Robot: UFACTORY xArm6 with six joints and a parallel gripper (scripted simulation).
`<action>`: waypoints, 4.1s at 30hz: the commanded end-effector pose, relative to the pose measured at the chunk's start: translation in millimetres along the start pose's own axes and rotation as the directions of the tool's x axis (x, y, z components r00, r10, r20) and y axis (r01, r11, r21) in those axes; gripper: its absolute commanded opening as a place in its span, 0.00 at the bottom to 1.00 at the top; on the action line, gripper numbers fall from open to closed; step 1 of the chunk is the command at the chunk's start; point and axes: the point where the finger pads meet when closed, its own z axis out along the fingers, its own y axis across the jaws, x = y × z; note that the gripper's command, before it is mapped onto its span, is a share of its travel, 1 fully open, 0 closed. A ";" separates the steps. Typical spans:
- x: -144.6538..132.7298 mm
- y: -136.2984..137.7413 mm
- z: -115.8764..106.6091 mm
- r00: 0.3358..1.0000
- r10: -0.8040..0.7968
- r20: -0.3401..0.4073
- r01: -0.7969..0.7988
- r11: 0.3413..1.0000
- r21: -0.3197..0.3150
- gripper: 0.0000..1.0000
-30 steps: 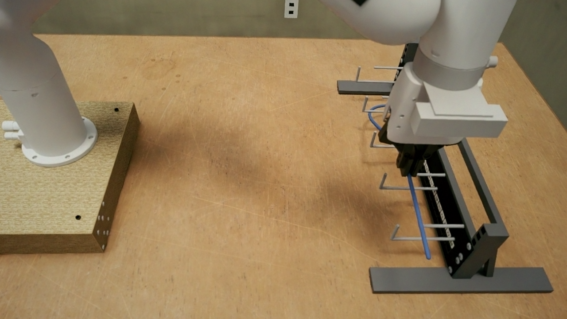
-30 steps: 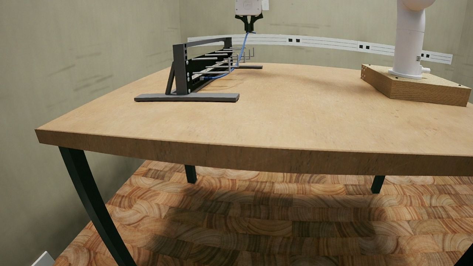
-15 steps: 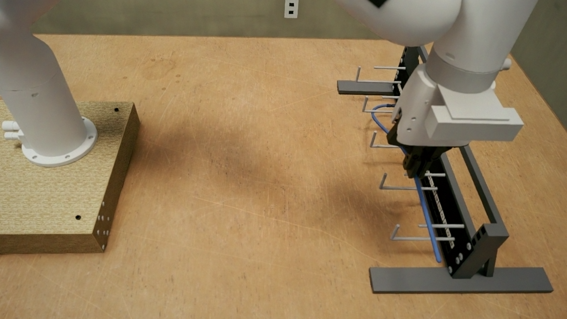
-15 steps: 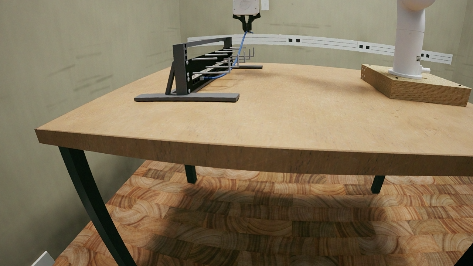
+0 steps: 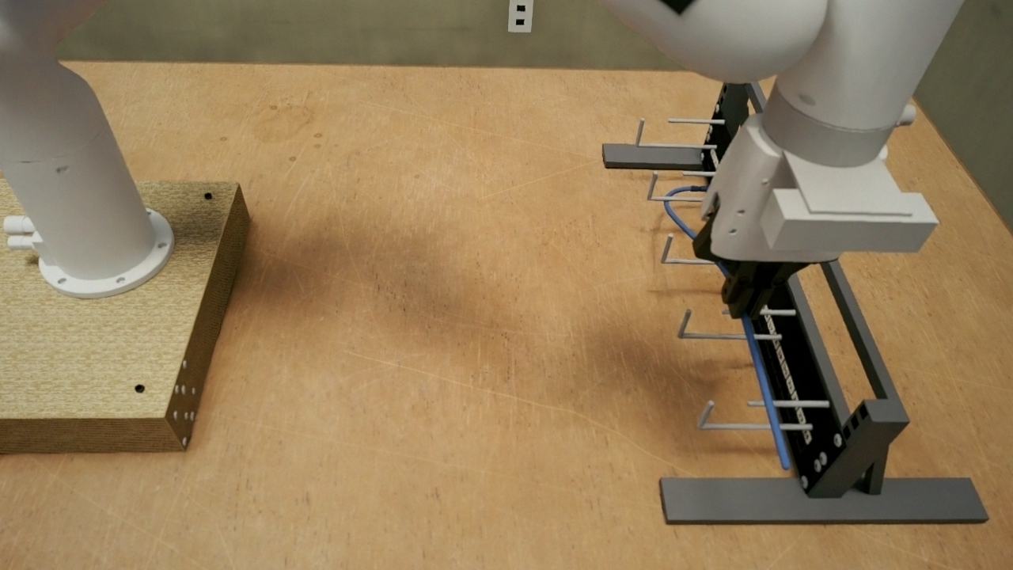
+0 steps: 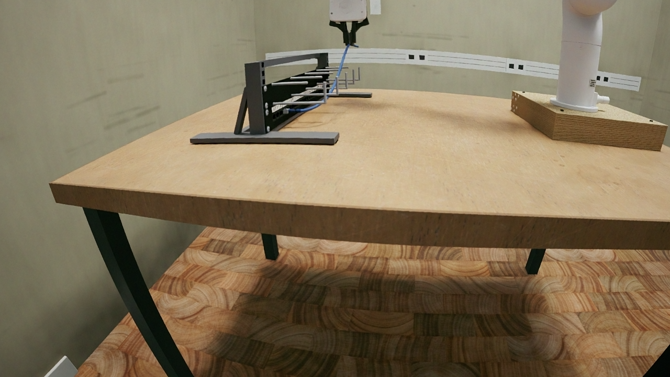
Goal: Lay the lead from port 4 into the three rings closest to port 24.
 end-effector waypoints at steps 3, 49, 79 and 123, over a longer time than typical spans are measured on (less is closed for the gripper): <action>0.5 -1.5 -2.7 1.000 0.000 -0.001 0.000 1.000 0.006 0.00; 0.5 -1.6 26.6 1.000 0.000 -0.001 0.000 1.000 0.006 0.00; 0.6 -1.9 76.5 1.000 0.000 -0.001 0.000 1.000 0.006 0.00; 0.6 -7.3 95.3 1.000 0.000 -0.001 0.000 1.000 0.006 0.00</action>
